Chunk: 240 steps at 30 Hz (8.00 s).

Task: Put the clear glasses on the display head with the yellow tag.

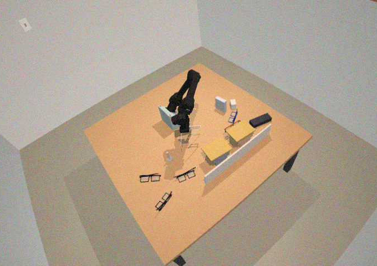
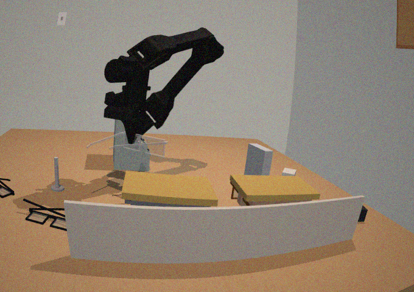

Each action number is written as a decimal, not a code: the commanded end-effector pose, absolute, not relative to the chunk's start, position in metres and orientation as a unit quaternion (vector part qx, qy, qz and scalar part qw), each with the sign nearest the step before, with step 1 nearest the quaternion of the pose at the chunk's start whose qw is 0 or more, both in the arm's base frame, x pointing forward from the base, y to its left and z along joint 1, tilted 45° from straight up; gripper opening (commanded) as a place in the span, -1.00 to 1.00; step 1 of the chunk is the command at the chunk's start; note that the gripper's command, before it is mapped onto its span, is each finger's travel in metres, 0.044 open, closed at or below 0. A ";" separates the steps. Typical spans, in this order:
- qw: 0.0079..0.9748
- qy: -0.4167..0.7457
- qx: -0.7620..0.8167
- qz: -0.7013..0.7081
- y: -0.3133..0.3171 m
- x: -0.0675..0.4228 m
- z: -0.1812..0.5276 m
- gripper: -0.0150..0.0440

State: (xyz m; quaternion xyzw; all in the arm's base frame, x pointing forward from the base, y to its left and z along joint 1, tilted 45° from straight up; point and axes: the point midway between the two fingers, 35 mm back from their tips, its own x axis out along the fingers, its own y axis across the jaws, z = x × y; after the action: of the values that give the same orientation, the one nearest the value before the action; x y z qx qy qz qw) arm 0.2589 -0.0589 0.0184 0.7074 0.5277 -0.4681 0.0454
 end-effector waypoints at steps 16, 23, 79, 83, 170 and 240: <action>0.054 0.522 0.708 -0.472 -0.136 0.270 -0.037 -0.49; 0.055 0.522 0.708 -0.473 -0.164 0.266 -0.063 -0.49; 0.054 0.525 0.708 -0.470 -0.179 0.232 -0.177 -0.49; 0.054 0.525 0.708 -0.470 -0.180 0.230 -0.178 -0.49; 0.054 0.524 0.707 -0.472 -0.228 0.203 -0.141 -0.49; 0.304 0.306 0.691 -0.580 -0.012 0.311 0.159 -0.49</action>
State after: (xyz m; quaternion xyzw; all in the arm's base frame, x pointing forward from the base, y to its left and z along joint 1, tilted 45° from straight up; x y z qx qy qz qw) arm 0.3195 -0.0274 0.1446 0.6801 0.3224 -0.5872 0.2978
